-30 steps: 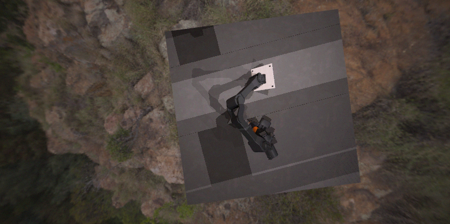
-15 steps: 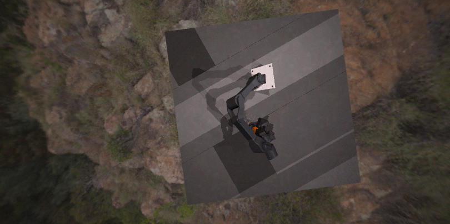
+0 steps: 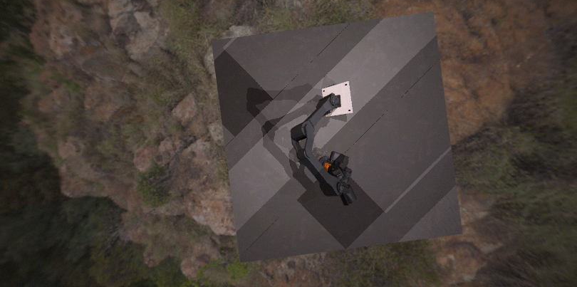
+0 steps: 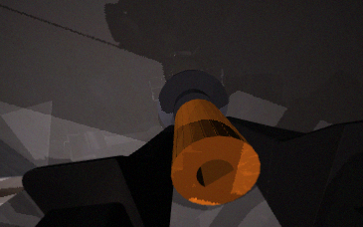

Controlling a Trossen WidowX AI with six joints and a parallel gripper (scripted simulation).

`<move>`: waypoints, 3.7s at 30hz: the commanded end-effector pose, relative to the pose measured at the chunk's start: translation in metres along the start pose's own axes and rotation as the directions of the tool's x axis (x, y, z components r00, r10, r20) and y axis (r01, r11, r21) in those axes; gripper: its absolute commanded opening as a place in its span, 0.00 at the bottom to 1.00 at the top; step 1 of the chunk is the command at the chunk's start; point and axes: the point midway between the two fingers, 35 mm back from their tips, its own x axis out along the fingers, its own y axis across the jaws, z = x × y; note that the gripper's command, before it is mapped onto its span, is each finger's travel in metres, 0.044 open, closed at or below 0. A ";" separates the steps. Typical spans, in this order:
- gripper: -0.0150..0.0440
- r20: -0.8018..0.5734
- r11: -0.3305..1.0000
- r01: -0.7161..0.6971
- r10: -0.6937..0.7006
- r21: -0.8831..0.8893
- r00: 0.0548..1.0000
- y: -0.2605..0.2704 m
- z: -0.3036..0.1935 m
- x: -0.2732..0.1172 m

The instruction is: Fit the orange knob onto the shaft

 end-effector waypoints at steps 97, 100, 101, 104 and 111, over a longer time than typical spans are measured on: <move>0.25 0.003 0.911 0.006 -0.005 -0.412 1.000 0.000 0.000 0.004; 0.25 0.003 0.912 0.006 -0.005 -0.410 1.000 0.000 0.000 0.005; 0.25 0.003 0.912 0.006 -0.005 -0.409 1.000 0.000 0.000 0.005; 0.25 0.003 0.913 0.006 -0.005 -0.409 1.000 0.001 0.000 0.006; 0.25 0.003 0.913 0.006 -0.005 -0.409 1.000 0.002 0.000 0.012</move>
